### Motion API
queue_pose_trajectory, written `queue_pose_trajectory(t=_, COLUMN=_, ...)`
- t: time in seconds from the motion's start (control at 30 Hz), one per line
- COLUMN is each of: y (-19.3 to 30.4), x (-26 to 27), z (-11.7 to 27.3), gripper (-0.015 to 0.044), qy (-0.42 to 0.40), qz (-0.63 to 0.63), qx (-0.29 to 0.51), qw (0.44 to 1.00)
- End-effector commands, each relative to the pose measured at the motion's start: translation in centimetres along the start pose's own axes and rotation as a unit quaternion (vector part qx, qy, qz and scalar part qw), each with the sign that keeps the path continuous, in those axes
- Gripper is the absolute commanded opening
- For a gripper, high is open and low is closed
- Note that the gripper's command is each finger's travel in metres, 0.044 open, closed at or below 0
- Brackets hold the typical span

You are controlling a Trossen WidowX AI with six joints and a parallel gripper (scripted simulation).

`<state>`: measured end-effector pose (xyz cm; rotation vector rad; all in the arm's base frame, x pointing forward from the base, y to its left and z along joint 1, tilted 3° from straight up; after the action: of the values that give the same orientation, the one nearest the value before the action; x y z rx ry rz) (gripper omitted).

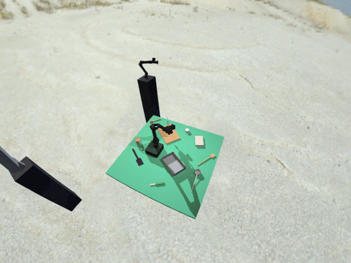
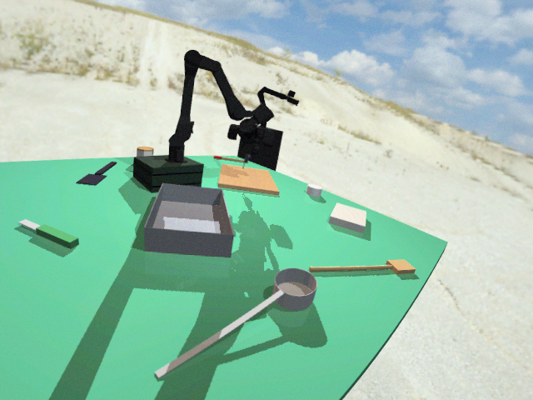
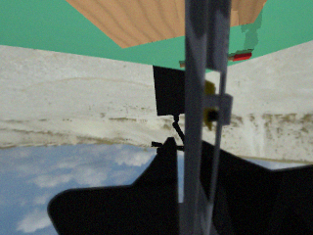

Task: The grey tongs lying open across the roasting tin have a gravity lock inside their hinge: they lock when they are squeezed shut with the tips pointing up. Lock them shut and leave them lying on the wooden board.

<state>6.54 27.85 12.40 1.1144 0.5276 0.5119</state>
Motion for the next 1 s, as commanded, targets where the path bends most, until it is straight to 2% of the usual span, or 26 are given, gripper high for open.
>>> queue_pose_trajectory(t=0.0, y=0.1, x=0.0, z=0.0, gripper=-0.015, qy=0.003, qz=0.0, qx=0.003, qw=1.0)
queue_pose_trajectory(t=0.3, y=0.2, x=0.2, z=-0.3, gripper=-0.015, qy=0.0, qz=-0.007, qx=-0.01, qw=1.0)
queue_pose_trajectory(t=0.97, y=2.1, x=1.7, z=-4.6, gripper=-0.015, qy=-0.033, qz=-0.059, qx=-0.189, qw=0.98)
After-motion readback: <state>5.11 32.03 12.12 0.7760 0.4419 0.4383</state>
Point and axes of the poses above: the point midway between the two fingers, 35 mm back from their tips, its own z axis back along the fingers, its own x axis across the jaws, y = z × x, the point moved 8 cm from there along z, back along the fingers, and after that the axes turned 7 degrees about -z, right-handed, at the moved point
